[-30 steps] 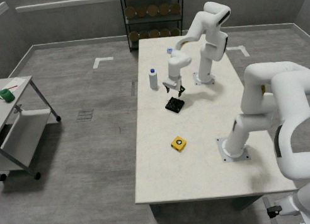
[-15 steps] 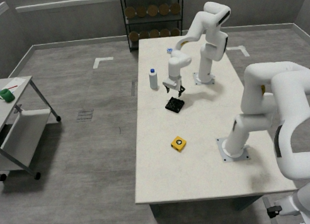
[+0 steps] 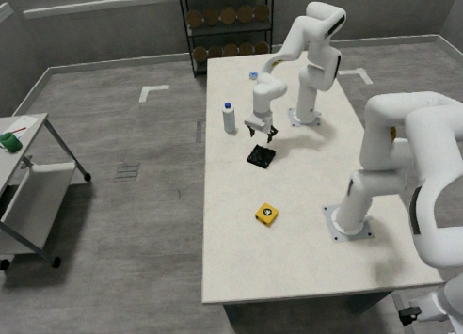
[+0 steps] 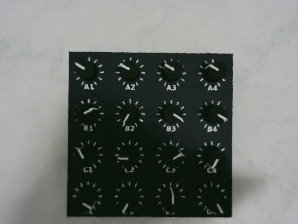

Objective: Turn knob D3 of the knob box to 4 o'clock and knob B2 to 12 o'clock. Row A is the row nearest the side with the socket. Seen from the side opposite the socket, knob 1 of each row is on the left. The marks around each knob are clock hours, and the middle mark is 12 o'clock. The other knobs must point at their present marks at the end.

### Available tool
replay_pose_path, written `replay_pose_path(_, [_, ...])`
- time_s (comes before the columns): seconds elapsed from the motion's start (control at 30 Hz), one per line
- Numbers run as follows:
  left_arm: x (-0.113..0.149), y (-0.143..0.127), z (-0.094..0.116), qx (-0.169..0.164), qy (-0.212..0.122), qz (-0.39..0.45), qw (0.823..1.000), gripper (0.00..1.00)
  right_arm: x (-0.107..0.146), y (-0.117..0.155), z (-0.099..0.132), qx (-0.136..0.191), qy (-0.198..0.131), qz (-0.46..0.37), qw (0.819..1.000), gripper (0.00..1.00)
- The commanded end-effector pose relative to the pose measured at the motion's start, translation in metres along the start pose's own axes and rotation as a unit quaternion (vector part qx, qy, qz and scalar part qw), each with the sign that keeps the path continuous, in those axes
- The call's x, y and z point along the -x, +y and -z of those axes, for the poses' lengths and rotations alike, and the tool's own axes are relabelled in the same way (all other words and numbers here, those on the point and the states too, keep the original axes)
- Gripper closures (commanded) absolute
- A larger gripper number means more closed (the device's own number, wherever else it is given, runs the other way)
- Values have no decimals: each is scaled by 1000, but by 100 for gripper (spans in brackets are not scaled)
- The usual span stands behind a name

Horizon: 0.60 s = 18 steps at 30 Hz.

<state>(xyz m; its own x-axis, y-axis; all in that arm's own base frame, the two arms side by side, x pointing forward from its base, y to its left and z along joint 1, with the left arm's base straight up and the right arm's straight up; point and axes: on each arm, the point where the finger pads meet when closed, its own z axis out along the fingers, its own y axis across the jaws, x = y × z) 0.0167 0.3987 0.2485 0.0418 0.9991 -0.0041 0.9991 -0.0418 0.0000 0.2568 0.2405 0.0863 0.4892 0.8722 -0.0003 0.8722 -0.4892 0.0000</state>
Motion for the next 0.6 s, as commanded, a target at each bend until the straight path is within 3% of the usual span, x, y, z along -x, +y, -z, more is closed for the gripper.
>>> replay_pose_path(0.0, [-1,0,2,0,2,0,1000,0,6,0,1,1,2,0,1000,0])
replay_pose_path(0.57, [-1,0,2,0,2,0,1000,0,34,0,1,1,2,0,1000,0])
